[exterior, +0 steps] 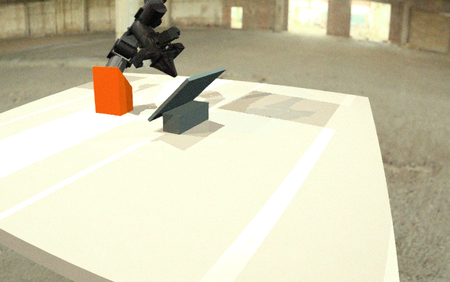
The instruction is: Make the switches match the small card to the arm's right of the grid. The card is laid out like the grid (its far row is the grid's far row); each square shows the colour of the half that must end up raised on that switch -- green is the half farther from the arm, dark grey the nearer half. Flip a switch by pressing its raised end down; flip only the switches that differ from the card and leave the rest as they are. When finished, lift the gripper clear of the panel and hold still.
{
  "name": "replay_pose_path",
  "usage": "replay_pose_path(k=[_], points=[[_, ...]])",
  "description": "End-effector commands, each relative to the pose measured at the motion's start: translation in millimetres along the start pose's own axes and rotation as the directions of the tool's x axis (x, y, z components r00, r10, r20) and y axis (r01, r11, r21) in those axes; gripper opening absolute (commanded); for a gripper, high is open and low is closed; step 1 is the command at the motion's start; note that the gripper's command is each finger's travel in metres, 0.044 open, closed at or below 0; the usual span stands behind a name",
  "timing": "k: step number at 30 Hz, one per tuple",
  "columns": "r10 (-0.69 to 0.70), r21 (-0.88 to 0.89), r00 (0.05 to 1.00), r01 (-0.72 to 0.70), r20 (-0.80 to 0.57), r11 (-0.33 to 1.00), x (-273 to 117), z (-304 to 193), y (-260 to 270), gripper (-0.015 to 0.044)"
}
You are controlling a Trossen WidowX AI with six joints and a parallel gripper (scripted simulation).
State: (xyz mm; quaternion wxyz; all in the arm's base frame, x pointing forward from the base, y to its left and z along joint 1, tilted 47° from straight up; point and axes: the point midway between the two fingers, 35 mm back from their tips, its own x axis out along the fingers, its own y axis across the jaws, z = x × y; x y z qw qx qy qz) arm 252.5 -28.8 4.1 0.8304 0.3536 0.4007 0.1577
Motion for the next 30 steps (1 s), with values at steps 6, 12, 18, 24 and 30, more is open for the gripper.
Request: replay_pose_path(k=[6, 12, 18, 24, 30], points=[[0.002, 0.008, 1.0, -0.002, -0.012, 1.0, 15, -2, 0, 0.0], [0.003, 0.008, 1.0, -0.003, -0.011, 1.0, 23, -2, 1, 0.0], [0.002, 0.008, 1.0, -0.002, -0.012, 1.0, 31, -2, 0, 0.0], [0.003, 0.008, 1.0, -0.003, -0.012, 1.0, 36, -2, 0, 0.0], [0.003, 0.008, 1.0, -0.003, -0.012, 1.0, 36, -2, 0, 0.0]])
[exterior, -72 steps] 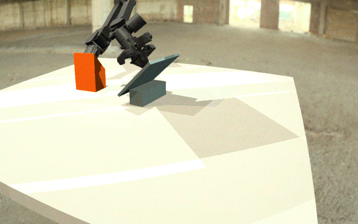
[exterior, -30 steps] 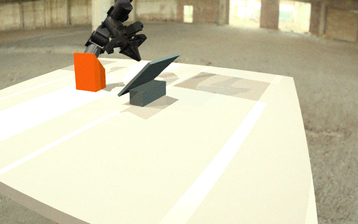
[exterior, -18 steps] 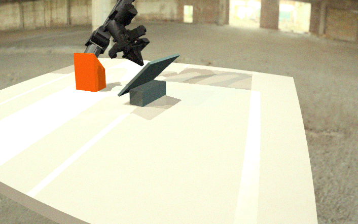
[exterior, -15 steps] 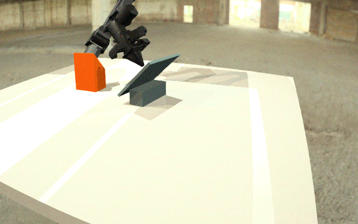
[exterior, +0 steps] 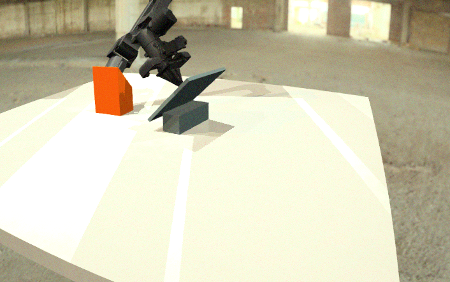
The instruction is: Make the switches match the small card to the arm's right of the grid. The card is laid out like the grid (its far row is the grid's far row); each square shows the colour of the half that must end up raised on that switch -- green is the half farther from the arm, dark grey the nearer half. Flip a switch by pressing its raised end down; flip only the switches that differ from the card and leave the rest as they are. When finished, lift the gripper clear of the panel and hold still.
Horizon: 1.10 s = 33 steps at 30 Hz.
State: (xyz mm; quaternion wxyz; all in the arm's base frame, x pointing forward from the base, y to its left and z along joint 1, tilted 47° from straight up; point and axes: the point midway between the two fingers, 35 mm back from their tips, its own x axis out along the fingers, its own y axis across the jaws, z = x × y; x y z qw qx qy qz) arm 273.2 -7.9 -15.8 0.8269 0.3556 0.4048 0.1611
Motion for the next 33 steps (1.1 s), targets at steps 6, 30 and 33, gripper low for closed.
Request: replay_pose_path(k=[6, 30, 33], points=[[-0.003, 0.003, 1.0, 0.003, 0.0, 1.0, 0.6, -0.3, -0.4, 0.0], [-0.003, 0.003, 1.0, 0.003, 0.0, 1.0, 3.1, -0.2, -0.4, 0.0], [-0.003, 0.003, 1.0, 0.003, 0.0, 1.0, 3.5, -0.2, -0.4, 0.0]])
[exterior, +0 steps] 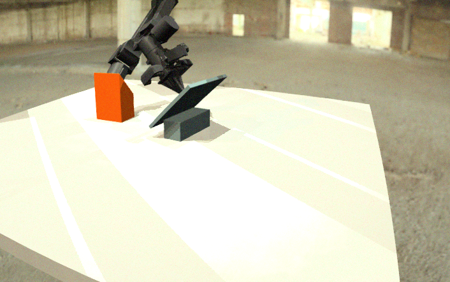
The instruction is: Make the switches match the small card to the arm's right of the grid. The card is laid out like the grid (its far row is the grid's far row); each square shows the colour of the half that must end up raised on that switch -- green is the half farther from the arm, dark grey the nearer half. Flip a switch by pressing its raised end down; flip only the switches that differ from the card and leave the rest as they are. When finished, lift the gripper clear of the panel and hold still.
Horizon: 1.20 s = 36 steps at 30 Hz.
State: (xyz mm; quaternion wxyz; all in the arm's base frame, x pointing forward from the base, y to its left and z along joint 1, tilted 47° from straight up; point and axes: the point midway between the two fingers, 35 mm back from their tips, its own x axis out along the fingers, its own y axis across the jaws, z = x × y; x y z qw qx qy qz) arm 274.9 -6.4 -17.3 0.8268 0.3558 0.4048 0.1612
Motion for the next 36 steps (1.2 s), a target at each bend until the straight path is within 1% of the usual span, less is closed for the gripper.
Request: replay_pose_path(k=[1, 24, 26, 31, 33, 36], points=[[-0.003, 0.003, 1.0, 0.003, 0.0, 1.0, 1, 0, 0, 0.0], [-0.003, 0.003, 1.0, 0.003, 0.0, 1.0, 4, 0, 0, 0.0], [-0.004, -0.001, 1.0, 0.004, 0.0, 1.0, -4, 0, -2, 0.0], [-0.008, 0.002, 1.0, 0.008, 0.018, 1.0, -54, -2, -2, 0.0], [-0.006, 0.003, 1.0, 0.006, 0.024, 1.0, -62, -2, -1, 0.0], [-0.006, 0.003, 1.0, 0.006, 0.024, 1.0, -62, -2, -1, 0.0]])
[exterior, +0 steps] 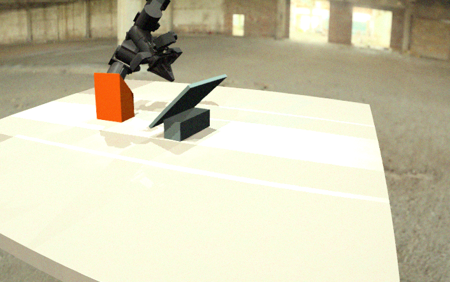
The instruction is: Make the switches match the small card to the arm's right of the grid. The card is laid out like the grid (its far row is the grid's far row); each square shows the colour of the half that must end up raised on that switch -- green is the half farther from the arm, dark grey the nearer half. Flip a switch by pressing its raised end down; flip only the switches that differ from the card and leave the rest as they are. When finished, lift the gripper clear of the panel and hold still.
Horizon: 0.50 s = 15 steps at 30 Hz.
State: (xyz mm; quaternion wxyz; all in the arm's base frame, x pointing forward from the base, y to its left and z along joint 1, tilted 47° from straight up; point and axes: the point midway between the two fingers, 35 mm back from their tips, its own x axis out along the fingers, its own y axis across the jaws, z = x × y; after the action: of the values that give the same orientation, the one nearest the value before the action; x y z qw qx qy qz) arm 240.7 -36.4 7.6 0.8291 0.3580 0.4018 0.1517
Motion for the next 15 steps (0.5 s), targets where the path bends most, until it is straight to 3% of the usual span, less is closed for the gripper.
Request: replay_pose_path(k=[1, 15], points=[[0.006, -0.006, 1.0, -0.006, 0.01, 1.0, -10, 0, 3, 0.0], [0.008, -0.002, 1.0, -0.008, 0.008, 1.0, -10, -40, 54, 0.0]])
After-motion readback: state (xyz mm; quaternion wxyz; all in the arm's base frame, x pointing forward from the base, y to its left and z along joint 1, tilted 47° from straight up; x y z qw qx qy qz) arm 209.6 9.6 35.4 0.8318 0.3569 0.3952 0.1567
